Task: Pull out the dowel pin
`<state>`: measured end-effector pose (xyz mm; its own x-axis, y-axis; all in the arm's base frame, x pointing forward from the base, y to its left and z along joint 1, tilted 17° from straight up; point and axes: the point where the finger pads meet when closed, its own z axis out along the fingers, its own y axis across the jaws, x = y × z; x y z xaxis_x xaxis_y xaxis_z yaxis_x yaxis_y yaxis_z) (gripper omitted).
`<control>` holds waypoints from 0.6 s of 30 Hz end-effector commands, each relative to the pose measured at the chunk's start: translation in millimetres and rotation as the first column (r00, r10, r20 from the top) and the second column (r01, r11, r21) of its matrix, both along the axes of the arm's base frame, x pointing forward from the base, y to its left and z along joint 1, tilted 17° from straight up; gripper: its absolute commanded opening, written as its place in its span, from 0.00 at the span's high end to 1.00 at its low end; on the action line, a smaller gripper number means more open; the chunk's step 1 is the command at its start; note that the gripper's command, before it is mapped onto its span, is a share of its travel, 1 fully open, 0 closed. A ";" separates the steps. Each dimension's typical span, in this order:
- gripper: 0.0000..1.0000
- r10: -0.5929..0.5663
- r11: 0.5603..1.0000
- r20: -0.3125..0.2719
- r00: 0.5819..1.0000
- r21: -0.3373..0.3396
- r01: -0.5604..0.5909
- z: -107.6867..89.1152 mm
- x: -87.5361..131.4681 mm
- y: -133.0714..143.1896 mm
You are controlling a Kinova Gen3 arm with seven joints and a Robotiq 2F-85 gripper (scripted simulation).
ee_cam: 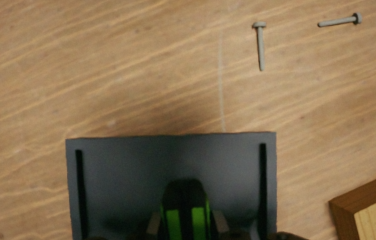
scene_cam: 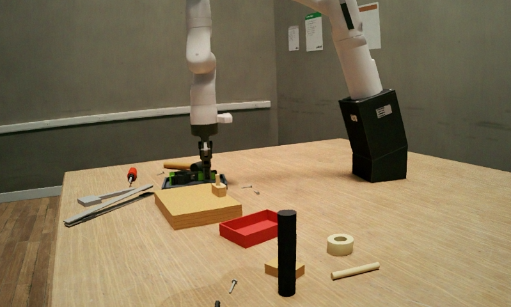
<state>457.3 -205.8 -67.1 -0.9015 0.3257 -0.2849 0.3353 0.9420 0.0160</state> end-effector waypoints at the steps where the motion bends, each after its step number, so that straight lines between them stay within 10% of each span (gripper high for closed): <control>1: 0.68 0.008 1.000 -0.002 1.000 -0.002 -0.008 9.7 -3.0 0.8; 18: 0.68 0.007 1.000 -0.002 1.000 -0.002 -0.007 48.1 -14.2 4.4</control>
<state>445.1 -201.5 -29.7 -0.9034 0.3237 -0.2813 0.3323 0.9430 0.0178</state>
